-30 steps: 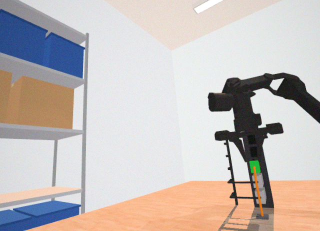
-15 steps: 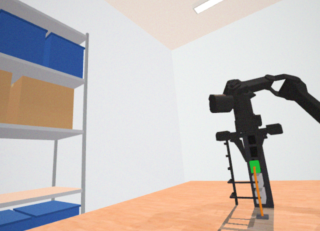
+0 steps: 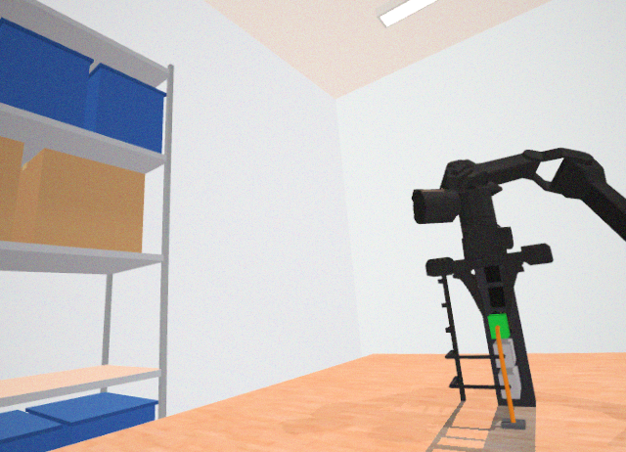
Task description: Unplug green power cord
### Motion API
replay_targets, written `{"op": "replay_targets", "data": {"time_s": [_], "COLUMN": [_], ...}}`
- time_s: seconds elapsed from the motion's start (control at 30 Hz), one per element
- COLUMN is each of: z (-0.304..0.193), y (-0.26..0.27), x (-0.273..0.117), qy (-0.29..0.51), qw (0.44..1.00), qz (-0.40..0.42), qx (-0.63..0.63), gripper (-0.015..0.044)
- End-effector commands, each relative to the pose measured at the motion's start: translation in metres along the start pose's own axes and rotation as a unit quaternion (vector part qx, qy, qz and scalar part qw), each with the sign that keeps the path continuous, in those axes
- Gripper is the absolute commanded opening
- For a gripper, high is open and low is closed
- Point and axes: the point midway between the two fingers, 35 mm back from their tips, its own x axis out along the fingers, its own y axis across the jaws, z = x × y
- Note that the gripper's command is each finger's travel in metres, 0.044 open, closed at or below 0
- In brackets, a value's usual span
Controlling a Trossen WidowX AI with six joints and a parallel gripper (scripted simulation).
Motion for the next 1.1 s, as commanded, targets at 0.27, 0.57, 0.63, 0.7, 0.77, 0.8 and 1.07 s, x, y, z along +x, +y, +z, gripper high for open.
{"op": "replay_targets", "data": {"time_s": [0.27,0.57,0.63,0.7,0.77,0.8,1.07], "z": [-0.002,-0.002,-0.002,-0.002,-0.001,0.0,0.012], "y": [0.0,0.0,0.0,0.0,0.0,0.0,-0.001], "x": [0.011,0.009,0.009,0.009,0.009,0.009,0.008], "qy": [0.001,0.0,0.0,0.0,0.0,0.0,-0.001], "qw": [1.0,1.0,1.0,1.0,1.0,1.0,1.0], "qz": [-0.002,-0.001,-0.001,-0.001,-0.001,-0.001,-0.001], "qx": [-0.002,0.0,0.0,0.0,0.0,0.0,0.0], "gripper": [0.016,0.0028,0.0015,0.0002,0.0,0.0,0.0]}}
